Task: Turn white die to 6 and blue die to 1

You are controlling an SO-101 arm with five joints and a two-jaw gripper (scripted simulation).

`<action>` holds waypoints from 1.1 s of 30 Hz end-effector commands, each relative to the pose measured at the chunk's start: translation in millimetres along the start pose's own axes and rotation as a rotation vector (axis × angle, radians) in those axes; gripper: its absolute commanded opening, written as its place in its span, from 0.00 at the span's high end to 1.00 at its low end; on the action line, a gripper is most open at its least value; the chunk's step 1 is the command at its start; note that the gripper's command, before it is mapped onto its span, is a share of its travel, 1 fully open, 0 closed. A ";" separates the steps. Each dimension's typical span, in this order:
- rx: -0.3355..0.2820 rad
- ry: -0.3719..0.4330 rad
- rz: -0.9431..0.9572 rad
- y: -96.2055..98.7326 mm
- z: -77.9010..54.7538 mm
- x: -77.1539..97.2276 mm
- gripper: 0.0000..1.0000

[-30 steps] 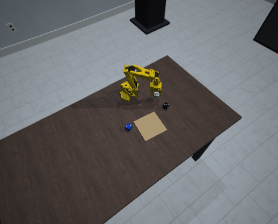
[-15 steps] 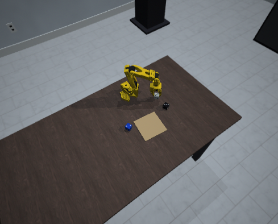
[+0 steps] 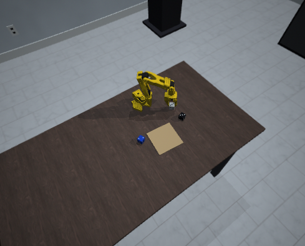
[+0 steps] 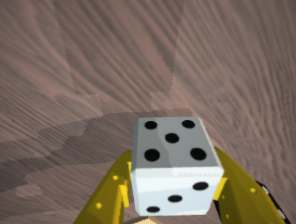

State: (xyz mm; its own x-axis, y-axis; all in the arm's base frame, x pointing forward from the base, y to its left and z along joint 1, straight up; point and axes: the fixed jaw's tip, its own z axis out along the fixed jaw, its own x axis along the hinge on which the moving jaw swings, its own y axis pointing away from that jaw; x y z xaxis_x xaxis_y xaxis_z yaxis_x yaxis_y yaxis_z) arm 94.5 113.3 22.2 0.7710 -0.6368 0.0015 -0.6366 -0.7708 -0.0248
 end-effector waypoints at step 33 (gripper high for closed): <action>0.018 -0.002 -0.012 -2.6 5.9 -1.8 1.00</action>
State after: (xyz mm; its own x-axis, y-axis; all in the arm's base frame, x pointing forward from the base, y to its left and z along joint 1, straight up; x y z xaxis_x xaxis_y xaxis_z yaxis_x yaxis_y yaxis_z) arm 94.9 113.8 15.3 0.7710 -0.6368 0.0015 -0.6365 -0.7708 -0.0274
